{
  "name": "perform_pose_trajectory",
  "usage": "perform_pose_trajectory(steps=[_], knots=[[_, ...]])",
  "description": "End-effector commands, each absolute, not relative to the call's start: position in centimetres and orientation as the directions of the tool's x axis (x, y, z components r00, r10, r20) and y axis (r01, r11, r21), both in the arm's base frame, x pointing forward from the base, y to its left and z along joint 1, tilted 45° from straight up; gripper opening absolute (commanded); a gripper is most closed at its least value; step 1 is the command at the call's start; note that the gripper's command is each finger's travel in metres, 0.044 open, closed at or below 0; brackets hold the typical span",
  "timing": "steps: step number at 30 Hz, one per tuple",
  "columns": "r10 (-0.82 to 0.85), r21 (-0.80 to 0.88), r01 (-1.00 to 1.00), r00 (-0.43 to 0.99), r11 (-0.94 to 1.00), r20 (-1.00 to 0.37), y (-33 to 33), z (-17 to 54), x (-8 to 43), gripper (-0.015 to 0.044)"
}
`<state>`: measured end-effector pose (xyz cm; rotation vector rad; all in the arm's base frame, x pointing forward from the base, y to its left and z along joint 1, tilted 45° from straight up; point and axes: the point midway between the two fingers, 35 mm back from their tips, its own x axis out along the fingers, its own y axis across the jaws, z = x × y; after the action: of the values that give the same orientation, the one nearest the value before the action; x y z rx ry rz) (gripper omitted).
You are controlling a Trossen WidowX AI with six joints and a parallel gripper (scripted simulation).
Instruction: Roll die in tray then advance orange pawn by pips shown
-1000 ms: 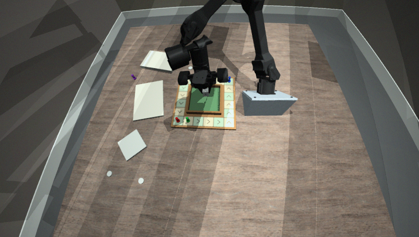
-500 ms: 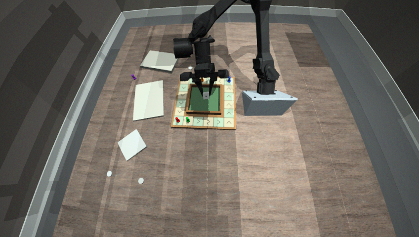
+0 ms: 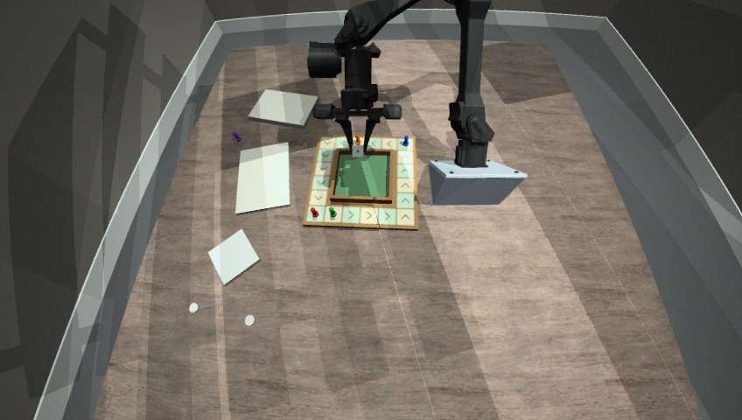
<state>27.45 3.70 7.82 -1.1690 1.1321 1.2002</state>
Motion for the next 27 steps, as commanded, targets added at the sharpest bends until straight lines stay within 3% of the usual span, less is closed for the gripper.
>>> perform_pose_trajectory(steps=[1,11,27], knots=[[0.071,-0.029,-1.000,0.030,0.008,-0.997,3.7,7.7,27.1,0.0000],[0.069,-0.037,-0.999,0.038,0.014,-0.997,3.7,7.8,27.3,0.0000],[0.073,-0.029,-1.000,0.029,0.008,-0.997,6.5,10.6,27.2,0.0420]])
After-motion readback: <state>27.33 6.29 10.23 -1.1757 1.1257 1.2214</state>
